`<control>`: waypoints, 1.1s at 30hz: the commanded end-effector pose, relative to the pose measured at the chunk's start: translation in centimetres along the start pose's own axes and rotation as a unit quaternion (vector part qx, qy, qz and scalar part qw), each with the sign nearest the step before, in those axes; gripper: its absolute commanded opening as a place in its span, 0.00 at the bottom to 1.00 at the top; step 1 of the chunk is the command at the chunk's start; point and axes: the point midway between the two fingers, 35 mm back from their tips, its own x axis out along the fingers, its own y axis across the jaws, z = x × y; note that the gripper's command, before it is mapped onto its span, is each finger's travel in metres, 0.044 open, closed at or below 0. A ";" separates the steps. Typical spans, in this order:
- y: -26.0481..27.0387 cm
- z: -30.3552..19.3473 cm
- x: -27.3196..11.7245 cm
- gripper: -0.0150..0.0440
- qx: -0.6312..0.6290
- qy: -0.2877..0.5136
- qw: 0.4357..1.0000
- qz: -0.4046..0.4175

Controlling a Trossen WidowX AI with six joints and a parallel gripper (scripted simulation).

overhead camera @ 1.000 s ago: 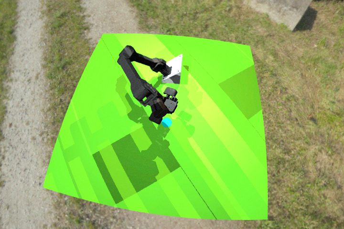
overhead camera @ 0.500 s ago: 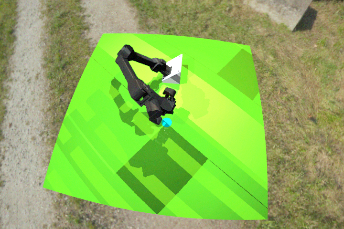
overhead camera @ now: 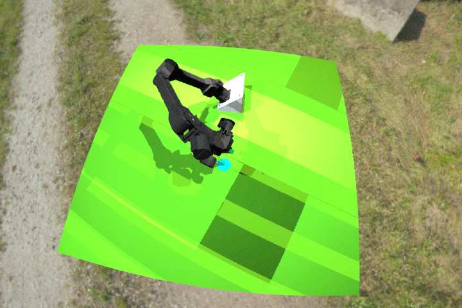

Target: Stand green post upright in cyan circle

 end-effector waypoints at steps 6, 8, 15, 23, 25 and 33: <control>0.1 -0.2 0.2 0.29 -0.003 -0.032 0.999 0.010; 0.1 -0.2 0.2 0.29 -0.004 -0.040 0.999 0.011; 0.0 -0.2 0.2 0.29 -0.007 -0.066 0.998 0.014; 0.0 -0.2 0.1 0.29 -0.010 -0.096 0.995 0.017; -0.1 -0.2 0.1 0.29 -0.011 -0.103 0.994 0.017; -0.1 -0.3 0.0 0.29 -0.016 -0.133 0.991 0.017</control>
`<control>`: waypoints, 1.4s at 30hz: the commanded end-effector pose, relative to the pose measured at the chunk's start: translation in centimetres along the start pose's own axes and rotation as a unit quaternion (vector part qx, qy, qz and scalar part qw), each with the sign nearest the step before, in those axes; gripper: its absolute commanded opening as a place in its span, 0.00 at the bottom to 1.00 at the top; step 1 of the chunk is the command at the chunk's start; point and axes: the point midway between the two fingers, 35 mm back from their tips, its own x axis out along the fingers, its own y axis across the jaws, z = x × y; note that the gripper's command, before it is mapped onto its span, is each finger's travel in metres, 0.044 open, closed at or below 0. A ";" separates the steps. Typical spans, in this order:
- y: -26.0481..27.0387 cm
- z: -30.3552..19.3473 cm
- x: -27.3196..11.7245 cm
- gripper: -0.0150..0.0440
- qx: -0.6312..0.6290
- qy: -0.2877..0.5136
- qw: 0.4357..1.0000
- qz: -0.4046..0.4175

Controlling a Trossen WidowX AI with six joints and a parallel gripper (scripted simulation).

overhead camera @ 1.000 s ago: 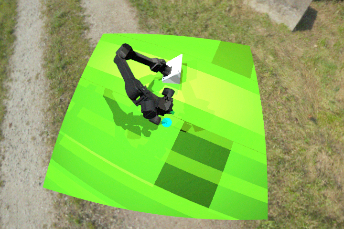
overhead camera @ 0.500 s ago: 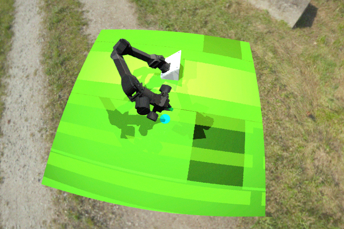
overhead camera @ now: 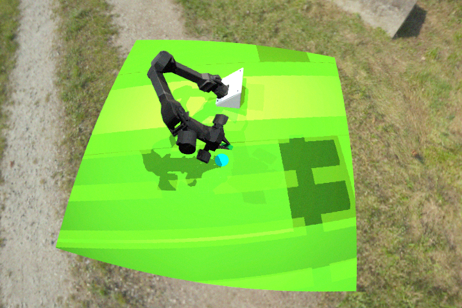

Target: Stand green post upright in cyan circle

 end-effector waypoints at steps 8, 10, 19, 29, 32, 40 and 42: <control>0.1 -0.2 -0.1 0.29 -0.009 -0.041 0.999 0.002; 0.1 -0.2 -0.2 0.29 -0.010 -0.048 0.999 0.001; 0.0 -0.2 -0.4 0.29 -0.018 -0.082 0.996 -0.002; -0.1 -0.2 -0.7 0.29 -0.029 -0.119 0.992 -0.008; -0.1 -0.2 -0.8 0.29 -0.032 -0.130 0.991 -0.010; -0.2 -0.3 -1.1 0.29 -0.042 -0.159 0.986 -0.017; -0.2 -0.3 -1.2 0.29 -0.044 -0.166 0.985 -0.019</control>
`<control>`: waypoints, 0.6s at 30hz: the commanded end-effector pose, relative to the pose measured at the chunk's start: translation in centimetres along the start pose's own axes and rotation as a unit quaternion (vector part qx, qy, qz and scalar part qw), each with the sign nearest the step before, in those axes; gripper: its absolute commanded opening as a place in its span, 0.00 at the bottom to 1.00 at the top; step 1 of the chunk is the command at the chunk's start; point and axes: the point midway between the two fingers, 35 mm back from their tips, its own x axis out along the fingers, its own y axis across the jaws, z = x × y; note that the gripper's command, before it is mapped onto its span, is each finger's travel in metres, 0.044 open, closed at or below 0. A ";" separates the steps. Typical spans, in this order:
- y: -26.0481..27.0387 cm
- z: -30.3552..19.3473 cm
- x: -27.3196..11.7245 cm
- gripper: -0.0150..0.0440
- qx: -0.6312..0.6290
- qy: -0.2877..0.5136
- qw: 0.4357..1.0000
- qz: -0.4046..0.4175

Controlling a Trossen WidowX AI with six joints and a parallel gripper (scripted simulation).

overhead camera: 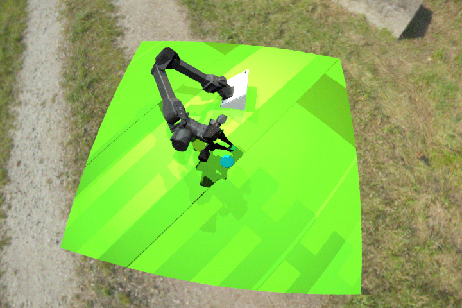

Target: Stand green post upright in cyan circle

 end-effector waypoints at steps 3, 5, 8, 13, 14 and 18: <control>0.2 -0.1 -0.2 0.29 -0.008 -0.022 1.000 -0.003; 0.2 -0.1 -0.3 0.29 -0.011 -0.029 1.000 -0.005; 0.1 -0.1 -0.4 0.29 -0.016 -0.039 0.999 -0.009; 0.1 -0.1 -0.7 0.29 -0.023 -0.057 0.998 -0.014; 0.1 0.0 -0.7 0.29 -0.025 -0.060 0.998 -0.015; 0.1 0.0 -1.0 0.29 -0.032 -0.074 0.997 -0.020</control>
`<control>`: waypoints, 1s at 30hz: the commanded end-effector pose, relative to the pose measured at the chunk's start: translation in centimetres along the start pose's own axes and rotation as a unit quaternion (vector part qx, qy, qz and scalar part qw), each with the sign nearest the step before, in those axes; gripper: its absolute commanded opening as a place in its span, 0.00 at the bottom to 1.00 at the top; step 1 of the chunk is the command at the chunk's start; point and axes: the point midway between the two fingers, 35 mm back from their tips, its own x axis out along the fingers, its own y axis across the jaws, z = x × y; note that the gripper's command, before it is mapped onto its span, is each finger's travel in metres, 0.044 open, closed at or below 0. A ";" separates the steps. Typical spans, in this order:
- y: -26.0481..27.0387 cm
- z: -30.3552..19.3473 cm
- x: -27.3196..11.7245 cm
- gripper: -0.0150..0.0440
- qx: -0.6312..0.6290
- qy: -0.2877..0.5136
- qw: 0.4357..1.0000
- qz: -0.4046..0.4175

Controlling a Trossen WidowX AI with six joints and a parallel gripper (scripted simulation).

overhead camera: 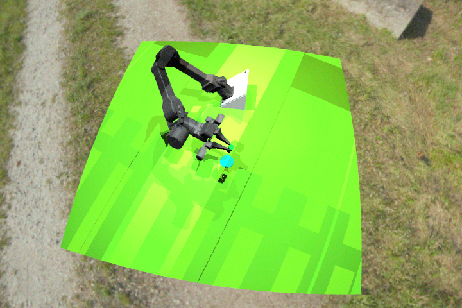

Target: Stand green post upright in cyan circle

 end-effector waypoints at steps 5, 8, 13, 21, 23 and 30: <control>0.2 0.0 -0.4 0.29 -0.014 -0.028 0.999 -0.008; 0.2 0.0 -0.6 0.29 -0.019 -0.038 0.999 -0.012; 0.2 0.0 -0.9 0.29 -0.029 -0.054 0.998 -0.019; 0.2 0.1 -1.3 0.29 -0.044 -0.080 0.995 -0.031; 0.3 0.1 -1.5 0.29 -0.048 -0.086 0.994 -0.034; 0.3 0.2 -1.9 0.29 -0.063 -0.108 0.991 -0.045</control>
